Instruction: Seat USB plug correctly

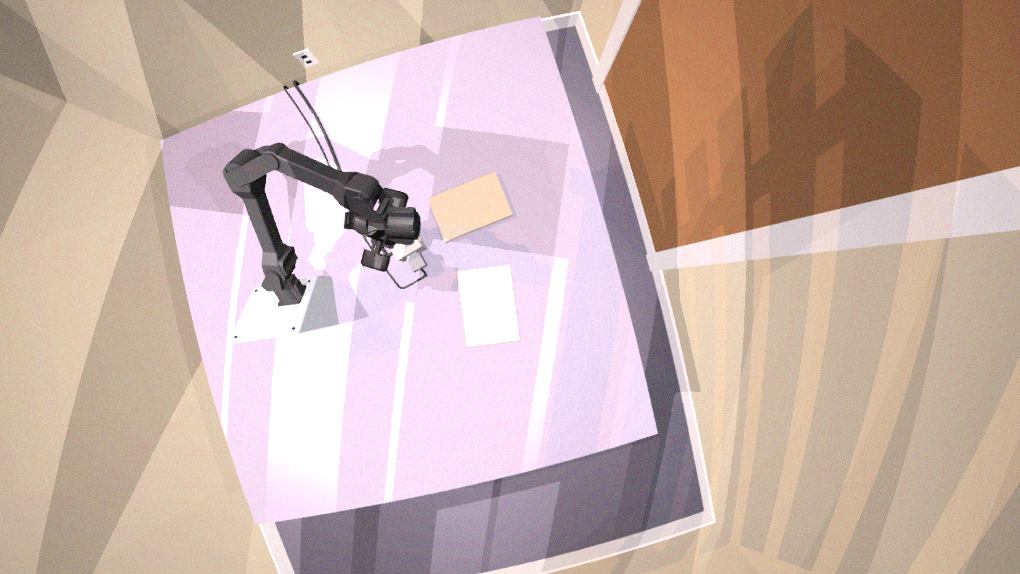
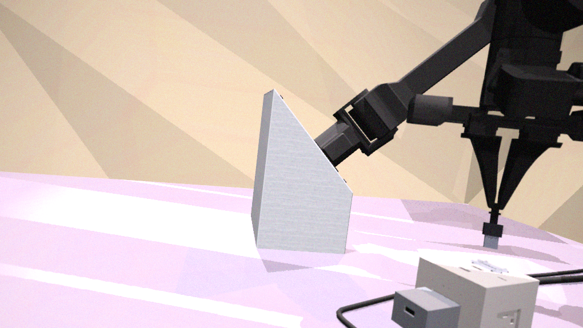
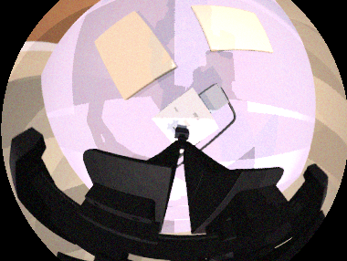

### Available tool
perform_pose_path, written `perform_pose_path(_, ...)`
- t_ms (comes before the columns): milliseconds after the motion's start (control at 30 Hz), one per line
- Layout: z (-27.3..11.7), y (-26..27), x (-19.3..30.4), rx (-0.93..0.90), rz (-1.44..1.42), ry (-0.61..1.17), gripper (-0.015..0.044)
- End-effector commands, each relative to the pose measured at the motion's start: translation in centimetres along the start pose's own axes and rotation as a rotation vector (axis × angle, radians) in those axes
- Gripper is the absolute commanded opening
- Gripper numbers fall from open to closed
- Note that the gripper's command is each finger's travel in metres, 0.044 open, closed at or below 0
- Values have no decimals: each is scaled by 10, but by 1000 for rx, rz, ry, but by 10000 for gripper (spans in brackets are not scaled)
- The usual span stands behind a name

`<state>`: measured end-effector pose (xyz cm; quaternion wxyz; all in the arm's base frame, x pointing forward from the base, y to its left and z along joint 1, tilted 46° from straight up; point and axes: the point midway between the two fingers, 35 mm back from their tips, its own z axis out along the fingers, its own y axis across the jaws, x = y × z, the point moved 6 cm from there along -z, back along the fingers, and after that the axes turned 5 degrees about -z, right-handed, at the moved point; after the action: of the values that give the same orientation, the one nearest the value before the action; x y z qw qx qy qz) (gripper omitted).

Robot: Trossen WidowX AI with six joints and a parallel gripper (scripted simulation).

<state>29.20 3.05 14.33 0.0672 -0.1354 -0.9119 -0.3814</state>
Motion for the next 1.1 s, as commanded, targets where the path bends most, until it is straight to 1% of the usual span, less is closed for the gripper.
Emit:
perform_pose_path(0, 0, 0, 0, 1, 83, 0, 0)
perform_pose_path(833, 0, 0, 0, 1, 738, 0, 0)
perform_pose_path(1067, 0, 0, 0, 1, 777, 0, 0)
